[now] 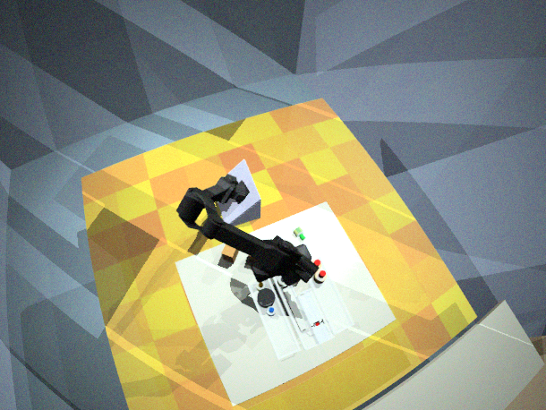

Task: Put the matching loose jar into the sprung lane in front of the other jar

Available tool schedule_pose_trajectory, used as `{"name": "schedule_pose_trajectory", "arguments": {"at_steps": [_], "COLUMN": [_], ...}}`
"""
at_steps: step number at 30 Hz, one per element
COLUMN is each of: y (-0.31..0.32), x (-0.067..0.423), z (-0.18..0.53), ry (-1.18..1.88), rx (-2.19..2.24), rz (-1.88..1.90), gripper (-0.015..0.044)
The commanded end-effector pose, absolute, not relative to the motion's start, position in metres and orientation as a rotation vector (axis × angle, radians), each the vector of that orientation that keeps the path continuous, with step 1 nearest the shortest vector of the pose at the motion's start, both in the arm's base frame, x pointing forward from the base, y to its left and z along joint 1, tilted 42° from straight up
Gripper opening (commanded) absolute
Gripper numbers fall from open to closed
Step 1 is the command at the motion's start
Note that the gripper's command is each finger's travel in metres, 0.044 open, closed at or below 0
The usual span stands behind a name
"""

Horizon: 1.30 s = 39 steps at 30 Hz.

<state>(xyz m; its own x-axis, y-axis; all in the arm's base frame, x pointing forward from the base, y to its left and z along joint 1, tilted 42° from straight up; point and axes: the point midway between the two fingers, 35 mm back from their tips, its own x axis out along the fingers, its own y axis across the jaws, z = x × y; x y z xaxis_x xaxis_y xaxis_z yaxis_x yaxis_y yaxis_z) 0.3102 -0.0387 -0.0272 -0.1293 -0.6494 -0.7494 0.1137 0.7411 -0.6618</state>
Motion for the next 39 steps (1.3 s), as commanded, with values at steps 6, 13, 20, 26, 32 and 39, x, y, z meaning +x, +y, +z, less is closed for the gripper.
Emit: {"name": "schedule_pose_trajectory", "arguments": {"at_steps": [6,13,20,26,32,39], "y": [-0.04,-0.04,-0.04,-0.041,-0.041,-0.041], "x": [0.323,0.326,0.33,0.332,0.335,0.338], "z": [-0.025,-0.024,-0.024,-0.023,-0.022,-0.021], "ry": [1.547,1.547,1.547,1.547,1.547,1.546], "rx": [-0.444,-0.444,-0.444,-0.444,-0.444,-0.444], "rz": [-0.695,-0.695,-0.695,-0.695,-0.695,-0.695], "gripper": [0.0,0.0,0.0,0.0,0.0,0.0]}}
